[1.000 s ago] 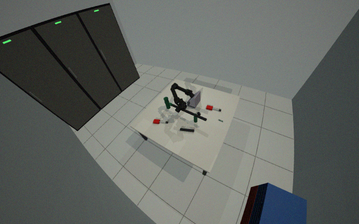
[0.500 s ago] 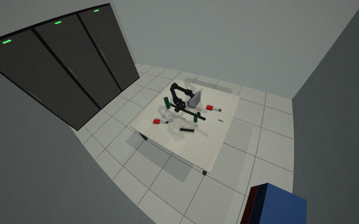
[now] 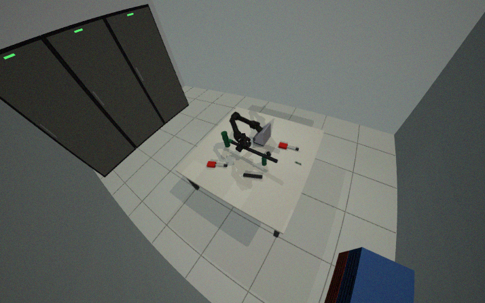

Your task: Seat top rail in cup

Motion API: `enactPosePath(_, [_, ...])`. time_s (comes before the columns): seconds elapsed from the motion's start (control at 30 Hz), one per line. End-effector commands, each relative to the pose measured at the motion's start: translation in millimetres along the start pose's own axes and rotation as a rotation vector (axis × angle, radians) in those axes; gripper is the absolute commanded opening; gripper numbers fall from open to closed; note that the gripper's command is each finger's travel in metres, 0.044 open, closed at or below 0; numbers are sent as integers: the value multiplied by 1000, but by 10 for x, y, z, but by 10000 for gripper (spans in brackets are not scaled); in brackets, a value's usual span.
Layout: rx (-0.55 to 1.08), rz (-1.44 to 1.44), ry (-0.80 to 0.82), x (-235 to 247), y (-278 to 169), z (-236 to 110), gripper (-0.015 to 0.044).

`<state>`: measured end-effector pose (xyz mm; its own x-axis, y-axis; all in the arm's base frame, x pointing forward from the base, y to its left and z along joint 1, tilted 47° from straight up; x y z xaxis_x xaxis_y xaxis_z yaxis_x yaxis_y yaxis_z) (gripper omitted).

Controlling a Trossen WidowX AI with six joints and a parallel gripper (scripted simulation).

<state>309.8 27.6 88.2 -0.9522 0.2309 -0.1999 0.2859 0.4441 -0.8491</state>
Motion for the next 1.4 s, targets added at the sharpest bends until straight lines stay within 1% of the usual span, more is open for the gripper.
enactPosePath(0.0, [6,0,-16,-12,-54,-29,0])
enactPosePath(1.37, [3,0,-1,-2,-5,-8,0])
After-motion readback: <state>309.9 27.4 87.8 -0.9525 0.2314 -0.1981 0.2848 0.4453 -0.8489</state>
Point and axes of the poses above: the point midway between the two fingers, 35 mm back from their tips, its own z axis out along the fingers, its own x axis across the jaws, y = z × x, the point moved 9 cm from there along -z, back along the fingers, and after that the axes turned 10 degrees about z, right-handed, at the moved point
